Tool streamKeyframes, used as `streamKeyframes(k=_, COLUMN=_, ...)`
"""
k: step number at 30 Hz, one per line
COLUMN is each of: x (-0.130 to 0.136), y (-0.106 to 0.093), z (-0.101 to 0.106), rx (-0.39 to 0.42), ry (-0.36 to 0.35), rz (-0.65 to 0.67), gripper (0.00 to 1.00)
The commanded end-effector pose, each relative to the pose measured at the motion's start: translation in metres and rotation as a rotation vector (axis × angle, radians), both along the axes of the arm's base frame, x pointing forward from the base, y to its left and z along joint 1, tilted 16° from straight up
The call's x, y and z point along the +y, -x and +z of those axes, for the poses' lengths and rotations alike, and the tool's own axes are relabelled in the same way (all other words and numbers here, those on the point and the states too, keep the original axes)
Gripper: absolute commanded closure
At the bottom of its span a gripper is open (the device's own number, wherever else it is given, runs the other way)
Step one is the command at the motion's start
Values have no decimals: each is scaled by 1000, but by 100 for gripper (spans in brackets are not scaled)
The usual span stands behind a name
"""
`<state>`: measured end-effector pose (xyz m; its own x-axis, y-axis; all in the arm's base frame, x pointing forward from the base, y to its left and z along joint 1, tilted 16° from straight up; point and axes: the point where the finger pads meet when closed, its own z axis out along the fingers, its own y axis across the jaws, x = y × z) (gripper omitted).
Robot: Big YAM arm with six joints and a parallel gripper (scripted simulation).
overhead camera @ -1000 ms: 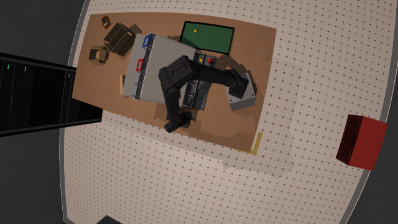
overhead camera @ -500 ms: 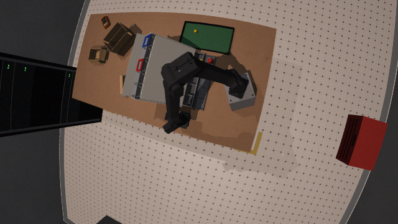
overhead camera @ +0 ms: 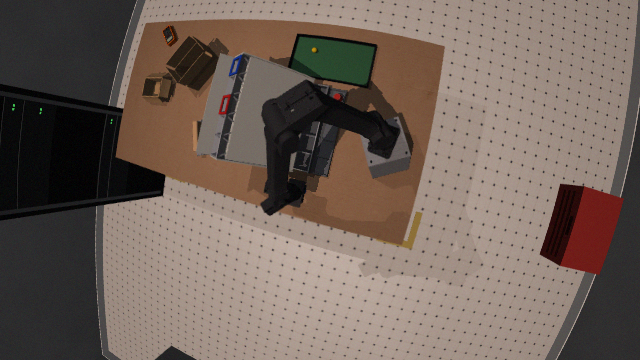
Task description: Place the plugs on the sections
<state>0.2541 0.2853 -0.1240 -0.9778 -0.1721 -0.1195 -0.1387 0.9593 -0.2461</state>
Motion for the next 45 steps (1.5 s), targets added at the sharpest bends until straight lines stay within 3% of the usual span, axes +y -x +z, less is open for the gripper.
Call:
streamKeyframes(k=1, x=29, y=-6, z=29, rx=-31, ry=-46, rz=7, gripper=100)
streamKeyframes(k=13, x=44, y=5, z=94, rx=-33, ry=-52, rz=7, gripper=100)
streamKeyframes(k=15, x=44, y=5, z=94, rx=-33, ry=-52, rz=7, gripper=100)
streamKeyframes(k=16, x=38, y=10, z=83, rx=-13, ry=-21, rz=7, gripper=100)
streamKeyframes(k=20, x=32, y=14, z=93, rx=-17, ry=-27, rz=7, gripper=100)
streamKeyframes(k=45, x=32, y=14, z=93, rx=-16, ry=-25, rz=9, gripper=100)
